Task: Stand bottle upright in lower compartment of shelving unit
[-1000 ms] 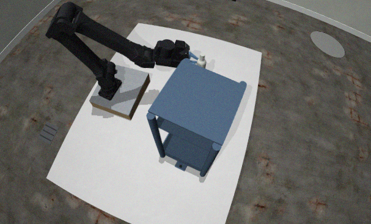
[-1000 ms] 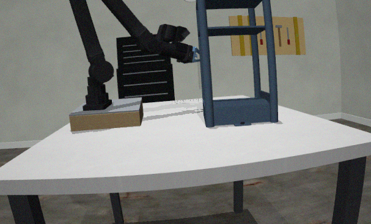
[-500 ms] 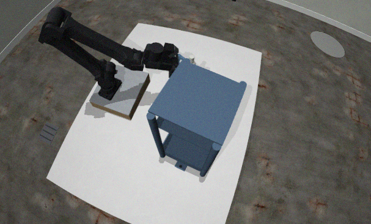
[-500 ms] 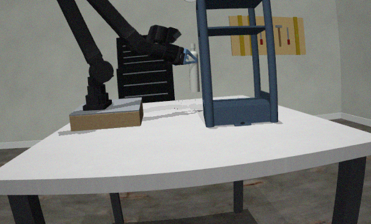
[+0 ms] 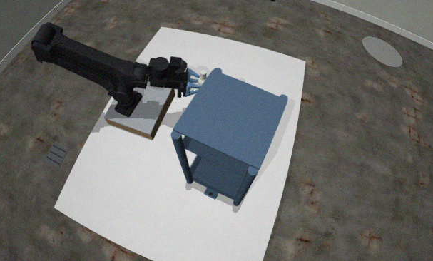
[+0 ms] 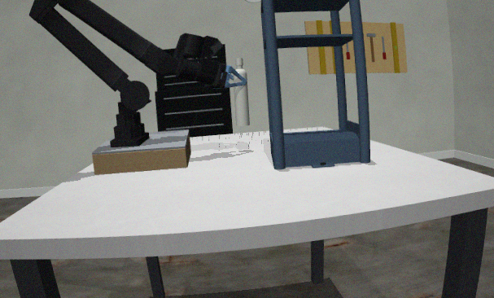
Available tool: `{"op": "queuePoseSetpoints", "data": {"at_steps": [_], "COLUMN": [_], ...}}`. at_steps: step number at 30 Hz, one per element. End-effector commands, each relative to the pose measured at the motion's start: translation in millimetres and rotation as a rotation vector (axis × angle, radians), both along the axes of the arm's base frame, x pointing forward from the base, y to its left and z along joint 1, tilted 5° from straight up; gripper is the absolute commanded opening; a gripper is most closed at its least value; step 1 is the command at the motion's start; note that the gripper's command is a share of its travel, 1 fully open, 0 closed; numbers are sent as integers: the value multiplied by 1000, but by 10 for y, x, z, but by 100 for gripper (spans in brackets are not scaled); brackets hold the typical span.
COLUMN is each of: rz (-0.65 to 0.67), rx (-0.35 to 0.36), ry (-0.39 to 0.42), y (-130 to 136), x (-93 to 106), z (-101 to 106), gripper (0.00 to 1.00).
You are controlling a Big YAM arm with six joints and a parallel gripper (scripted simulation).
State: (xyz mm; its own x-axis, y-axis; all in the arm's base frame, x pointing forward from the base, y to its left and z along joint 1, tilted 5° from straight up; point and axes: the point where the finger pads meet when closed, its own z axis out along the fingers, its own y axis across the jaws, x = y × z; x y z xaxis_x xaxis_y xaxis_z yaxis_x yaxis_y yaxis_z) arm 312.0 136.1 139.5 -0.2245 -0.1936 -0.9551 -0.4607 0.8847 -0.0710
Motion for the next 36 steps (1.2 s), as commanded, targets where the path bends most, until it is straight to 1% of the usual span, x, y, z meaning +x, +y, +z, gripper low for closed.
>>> {"op": "queuePoseSetpoints", "data": {"at_steps": [1, 5, 7, 14, 22, 36], "rz": [-12, -12, -12, -12, -13, -15], "rx": [-8, -3, -3, -6, 6, 15], "ry": [-20, -38, -38, -26, -64, -77], "y": [-132, -213, -213, -315, -321, -312], "x": [-40, -90, -90, -215, -168, -126], "z": [112, 221, 221, 153, 363, 434], "gripper": [26, 26, 26, 26, 26, 26]}}
